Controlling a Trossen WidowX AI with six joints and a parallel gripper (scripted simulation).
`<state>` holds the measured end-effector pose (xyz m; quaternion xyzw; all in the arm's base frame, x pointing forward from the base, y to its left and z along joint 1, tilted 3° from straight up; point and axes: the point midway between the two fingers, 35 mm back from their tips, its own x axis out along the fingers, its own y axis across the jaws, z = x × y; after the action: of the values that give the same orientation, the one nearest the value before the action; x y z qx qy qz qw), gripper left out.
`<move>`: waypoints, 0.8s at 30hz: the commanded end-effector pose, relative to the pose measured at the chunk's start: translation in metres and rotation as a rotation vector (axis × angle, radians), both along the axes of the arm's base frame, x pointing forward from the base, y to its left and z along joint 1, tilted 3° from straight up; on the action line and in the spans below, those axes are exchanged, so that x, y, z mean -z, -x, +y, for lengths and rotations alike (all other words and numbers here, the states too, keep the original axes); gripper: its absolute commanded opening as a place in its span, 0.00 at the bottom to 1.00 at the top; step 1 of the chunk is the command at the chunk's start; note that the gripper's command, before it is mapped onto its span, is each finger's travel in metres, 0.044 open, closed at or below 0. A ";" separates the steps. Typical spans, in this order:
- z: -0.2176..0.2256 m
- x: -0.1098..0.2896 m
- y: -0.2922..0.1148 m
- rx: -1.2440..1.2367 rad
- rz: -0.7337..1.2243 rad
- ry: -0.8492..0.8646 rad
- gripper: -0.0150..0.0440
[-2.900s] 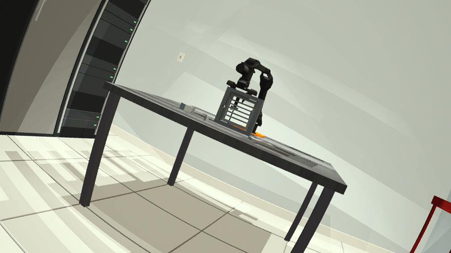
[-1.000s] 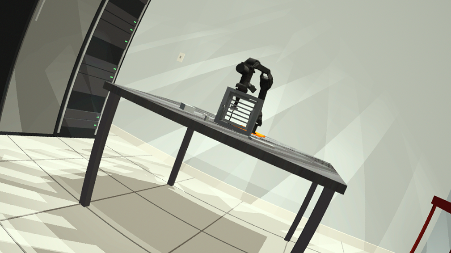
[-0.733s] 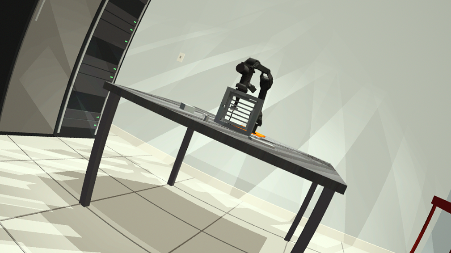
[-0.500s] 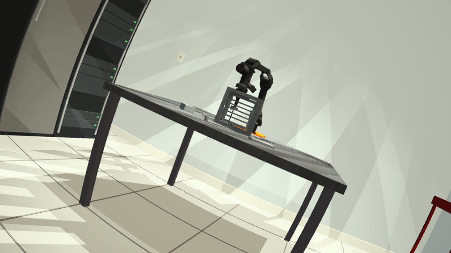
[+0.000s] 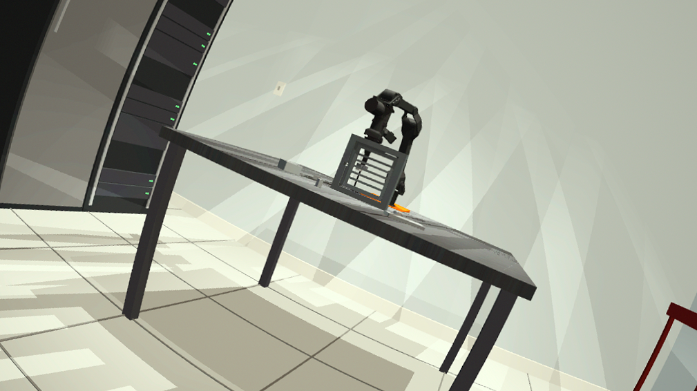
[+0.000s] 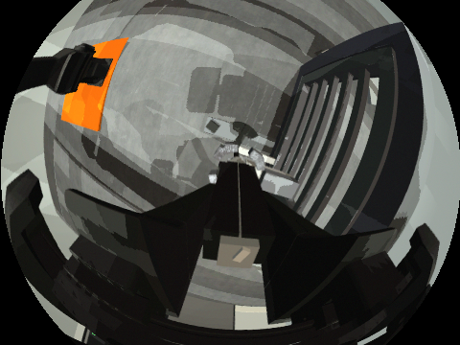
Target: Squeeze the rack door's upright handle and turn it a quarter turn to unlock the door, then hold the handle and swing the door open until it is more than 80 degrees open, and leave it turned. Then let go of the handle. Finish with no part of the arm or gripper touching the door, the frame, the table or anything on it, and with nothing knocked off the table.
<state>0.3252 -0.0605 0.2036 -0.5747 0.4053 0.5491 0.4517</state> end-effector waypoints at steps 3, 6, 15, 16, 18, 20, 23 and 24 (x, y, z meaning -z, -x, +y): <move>0.002 0.000 0.004 0.090 0.004 -0.010 0.30; 0.003 0.001 0.006 0.154 0.006 -0.014 0.30; 0.006 0.001 0.015 0.343 0.013 -0.027 0.30; 0.006 0.001 0.016 0.362 0.014 -0.028 0.30; 0.007 0.001 0.019 0.402 0.015 -0.031 0.30; 0.009 0.001 0.022 0.440 0.017 -0.034 0.30; 0.011 0.002 0.026 0.498 0.019 -0.038 0.30; 0.011 0.002 0.028 0.517 0.020 -0.039 0.30</move>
<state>0.3000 -0.0516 0.2018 -0.4603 0.5169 0.4540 0.5611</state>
